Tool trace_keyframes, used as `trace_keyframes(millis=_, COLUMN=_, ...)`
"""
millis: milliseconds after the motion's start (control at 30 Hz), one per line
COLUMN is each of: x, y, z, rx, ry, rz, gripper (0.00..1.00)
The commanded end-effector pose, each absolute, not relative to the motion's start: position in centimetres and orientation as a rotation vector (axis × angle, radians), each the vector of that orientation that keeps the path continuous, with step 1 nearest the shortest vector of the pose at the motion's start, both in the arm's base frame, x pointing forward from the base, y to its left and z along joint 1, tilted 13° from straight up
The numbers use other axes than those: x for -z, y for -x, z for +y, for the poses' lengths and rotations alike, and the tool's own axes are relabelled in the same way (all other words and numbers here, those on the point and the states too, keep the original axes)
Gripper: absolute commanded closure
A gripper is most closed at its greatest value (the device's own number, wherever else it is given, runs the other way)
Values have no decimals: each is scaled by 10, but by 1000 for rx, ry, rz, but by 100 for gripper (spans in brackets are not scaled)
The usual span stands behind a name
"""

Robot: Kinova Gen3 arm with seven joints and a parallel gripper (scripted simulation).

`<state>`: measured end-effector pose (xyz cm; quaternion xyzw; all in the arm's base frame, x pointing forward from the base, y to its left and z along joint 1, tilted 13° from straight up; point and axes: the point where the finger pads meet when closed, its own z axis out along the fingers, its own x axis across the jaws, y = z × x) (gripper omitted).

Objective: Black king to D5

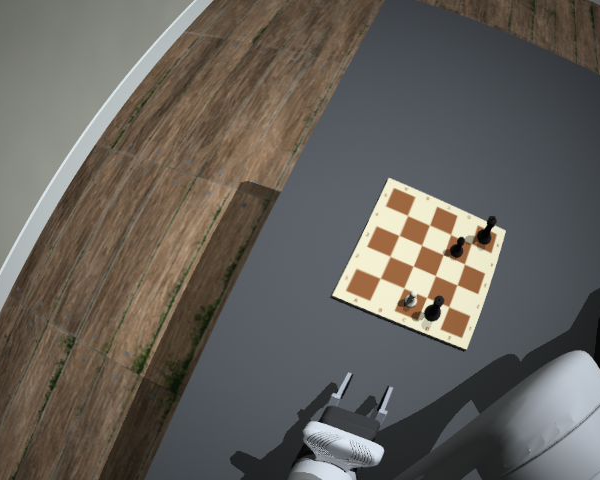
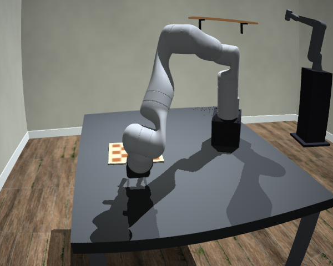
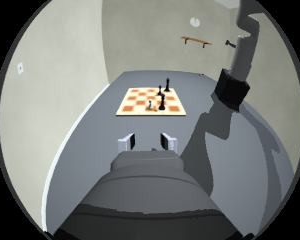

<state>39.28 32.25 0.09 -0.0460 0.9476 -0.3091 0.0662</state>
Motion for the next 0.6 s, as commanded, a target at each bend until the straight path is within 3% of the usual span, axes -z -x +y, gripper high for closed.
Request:
trace_keyframes(millis=0, x=-2, y=-393, z=323, rx=930, ry=138, rz=2857, gripper=0)
trace_keyframes(millis=567, x=-70, y=-389, z=307, rx=929, ry=136, rz=2857, gripper=0)
